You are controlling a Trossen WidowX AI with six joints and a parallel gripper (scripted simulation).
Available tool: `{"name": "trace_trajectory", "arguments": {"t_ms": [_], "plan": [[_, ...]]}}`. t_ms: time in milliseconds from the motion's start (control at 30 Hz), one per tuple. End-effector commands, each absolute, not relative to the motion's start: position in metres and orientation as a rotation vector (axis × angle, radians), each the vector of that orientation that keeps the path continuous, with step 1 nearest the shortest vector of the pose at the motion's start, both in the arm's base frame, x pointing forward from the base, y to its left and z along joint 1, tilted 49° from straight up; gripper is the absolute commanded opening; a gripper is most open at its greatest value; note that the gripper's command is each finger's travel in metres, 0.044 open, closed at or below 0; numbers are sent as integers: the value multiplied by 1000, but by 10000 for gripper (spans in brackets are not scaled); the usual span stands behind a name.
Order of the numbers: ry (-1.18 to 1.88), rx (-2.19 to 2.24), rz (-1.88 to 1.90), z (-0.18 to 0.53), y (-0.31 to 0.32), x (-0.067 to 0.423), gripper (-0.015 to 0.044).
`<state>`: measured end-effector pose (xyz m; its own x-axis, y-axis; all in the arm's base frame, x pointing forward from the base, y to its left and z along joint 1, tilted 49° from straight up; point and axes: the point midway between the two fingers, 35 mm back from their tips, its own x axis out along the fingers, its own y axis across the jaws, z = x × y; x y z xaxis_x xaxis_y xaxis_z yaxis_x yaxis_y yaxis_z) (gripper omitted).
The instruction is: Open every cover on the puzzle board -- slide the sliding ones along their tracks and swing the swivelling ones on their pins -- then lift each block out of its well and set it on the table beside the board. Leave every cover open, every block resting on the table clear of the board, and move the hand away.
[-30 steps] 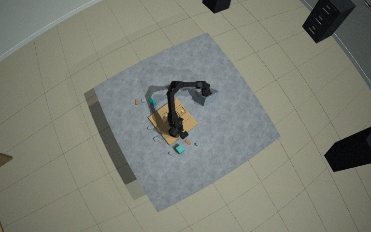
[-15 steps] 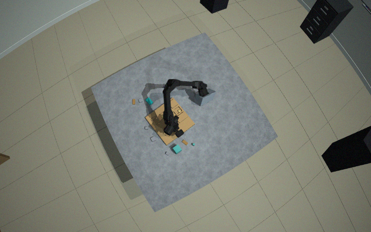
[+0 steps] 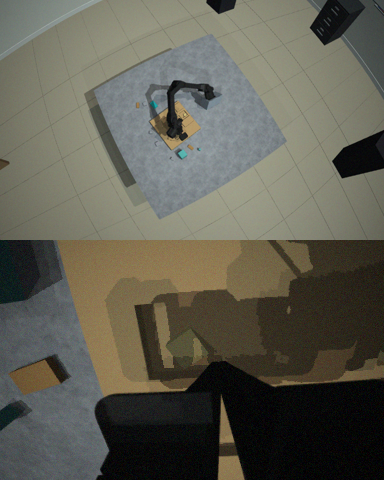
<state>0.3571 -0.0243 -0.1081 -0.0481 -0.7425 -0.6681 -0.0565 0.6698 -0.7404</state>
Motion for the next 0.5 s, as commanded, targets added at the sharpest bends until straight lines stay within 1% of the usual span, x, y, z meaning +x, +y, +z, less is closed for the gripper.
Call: {"name": "trace_trajectory", "arguments": {"t_ms": [0, 467], "plan": [[1540, -692, -637, -105, -30, 357, 0], [1540, -692, -638, -95, -39, 365, 0]]}}
